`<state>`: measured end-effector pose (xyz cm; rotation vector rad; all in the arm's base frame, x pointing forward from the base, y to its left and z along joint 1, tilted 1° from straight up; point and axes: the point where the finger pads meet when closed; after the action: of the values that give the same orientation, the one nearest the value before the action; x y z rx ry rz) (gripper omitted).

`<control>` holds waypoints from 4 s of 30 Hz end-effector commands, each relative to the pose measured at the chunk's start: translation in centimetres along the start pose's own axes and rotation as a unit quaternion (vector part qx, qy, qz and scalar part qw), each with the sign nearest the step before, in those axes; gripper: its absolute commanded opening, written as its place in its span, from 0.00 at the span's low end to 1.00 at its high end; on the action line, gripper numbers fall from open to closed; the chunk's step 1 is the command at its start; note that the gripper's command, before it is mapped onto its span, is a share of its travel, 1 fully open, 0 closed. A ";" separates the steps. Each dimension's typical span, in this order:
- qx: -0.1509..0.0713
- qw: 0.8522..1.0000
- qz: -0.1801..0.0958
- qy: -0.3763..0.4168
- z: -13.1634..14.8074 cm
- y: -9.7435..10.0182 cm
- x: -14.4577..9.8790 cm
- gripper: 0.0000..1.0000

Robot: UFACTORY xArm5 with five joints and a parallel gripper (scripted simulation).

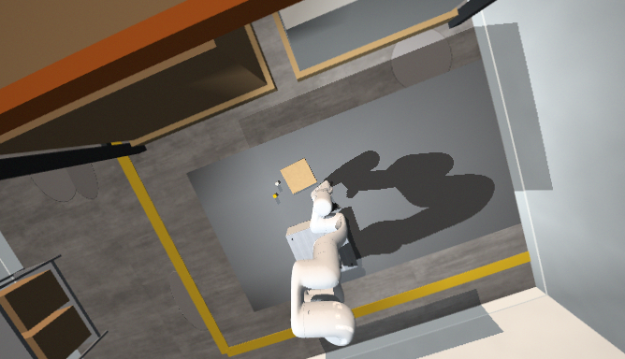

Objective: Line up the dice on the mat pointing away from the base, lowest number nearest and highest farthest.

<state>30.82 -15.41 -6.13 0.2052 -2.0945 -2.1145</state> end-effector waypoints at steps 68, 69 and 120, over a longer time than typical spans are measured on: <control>0.001 1.000 -0.001 0.000 -0.1 -1.7 -0.1 0.11; 0.001 1.000 -0.001 0.000 -0.1 -1.7 -0.1 0.11; 0.001 1.000 -0.001 0.000 -0.2 8.1 0.0 0.11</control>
<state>30.87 -15.64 1.64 0.2059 -2.0952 -2.1145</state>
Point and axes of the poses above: the point where the finger pads meet when closed, its own y axis back along the fingers, its own z axis across the jaws, x = y × z, and after that the axes turned 2 degrees about y, right-handed
